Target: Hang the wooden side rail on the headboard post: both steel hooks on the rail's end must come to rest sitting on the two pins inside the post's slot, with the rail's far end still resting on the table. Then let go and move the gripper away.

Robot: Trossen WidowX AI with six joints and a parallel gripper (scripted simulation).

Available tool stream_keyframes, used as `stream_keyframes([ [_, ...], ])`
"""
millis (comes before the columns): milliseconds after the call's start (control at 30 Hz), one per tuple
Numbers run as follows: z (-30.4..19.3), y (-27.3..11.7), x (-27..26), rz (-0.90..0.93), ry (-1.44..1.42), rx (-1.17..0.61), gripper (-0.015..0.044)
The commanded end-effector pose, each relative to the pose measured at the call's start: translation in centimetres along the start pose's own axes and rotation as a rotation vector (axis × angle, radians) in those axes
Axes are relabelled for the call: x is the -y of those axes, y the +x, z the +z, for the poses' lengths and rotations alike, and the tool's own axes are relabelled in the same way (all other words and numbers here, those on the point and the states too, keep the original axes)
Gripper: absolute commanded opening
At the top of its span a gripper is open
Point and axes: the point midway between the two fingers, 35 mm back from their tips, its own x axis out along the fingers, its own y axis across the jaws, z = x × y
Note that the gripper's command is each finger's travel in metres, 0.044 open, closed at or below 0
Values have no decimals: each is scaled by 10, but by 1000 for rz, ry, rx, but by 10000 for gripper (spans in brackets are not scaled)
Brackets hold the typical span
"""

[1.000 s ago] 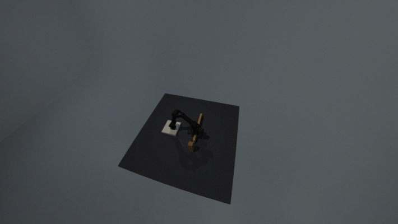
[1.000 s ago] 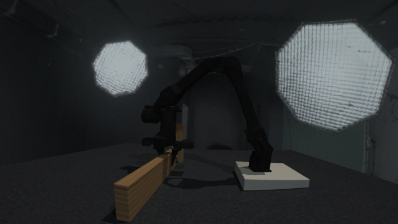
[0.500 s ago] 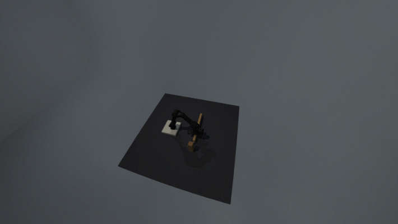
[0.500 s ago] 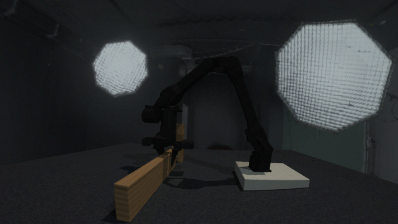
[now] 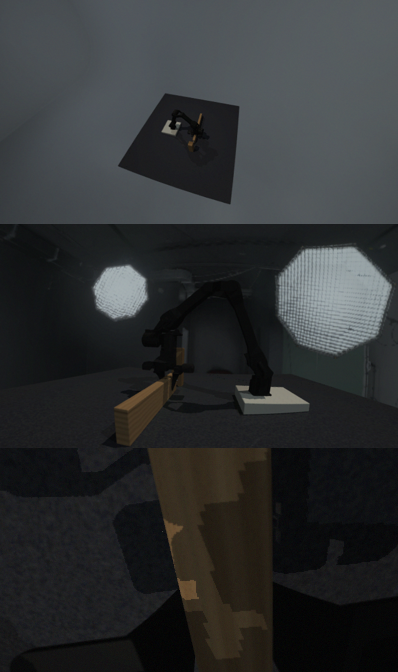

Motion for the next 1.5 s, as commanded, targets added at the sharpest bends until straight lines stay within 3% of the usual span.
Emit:
stream_keyframes([
  [0, 0, -4, 1, -6, 0, 2, 0],
  [1467, 0, -11, 1, -6, 0, 2, 0],
])
